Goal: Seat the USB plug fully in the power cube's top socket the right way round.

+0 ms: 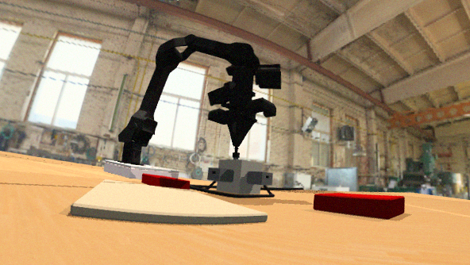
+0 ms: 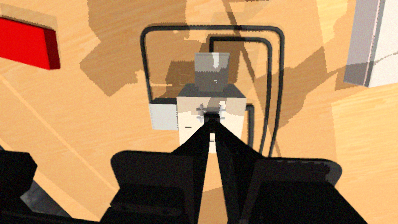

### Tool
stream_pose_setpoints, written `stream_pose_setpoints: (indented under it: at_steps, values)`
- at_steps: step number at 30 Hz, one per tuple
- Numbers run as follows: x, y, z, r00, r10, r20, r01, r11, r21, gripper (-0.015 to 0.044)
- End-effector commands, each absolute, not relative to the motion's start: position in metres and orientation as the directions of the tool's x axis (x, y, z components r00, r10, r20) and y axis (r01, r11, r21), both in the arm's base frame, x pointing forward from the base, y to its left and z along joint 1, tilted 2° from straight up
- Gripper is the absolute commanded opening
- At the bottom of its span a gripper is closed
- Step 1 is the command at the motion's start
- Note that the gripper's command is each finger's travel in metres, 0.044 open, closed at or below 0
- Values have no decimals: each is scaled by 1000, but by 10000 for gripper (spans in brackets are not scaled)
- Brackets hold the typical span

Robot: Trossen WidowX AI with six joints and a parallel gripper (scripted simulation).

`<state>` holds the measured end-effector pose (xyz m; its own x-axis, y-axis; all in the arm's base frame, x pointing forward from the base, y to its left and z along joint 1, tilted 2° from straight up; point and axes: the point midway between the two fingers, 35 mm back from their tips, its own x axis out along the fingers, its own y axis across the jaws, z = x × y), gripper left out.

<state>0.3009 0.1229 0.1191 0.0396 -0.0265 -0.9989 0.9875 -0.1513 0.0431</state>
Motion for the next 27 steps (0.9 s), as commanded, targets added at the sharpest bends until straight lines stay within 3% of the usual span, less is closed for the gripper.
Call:
stream_pose_setpoints:
  at_steps: [1, 27]
  values:
    - [301, 122, 118, 41, -31, -999, 988, -147, 46, 0]
    - [302, 122, 115, 41, -31, -999, 988, -147, 46, 0]
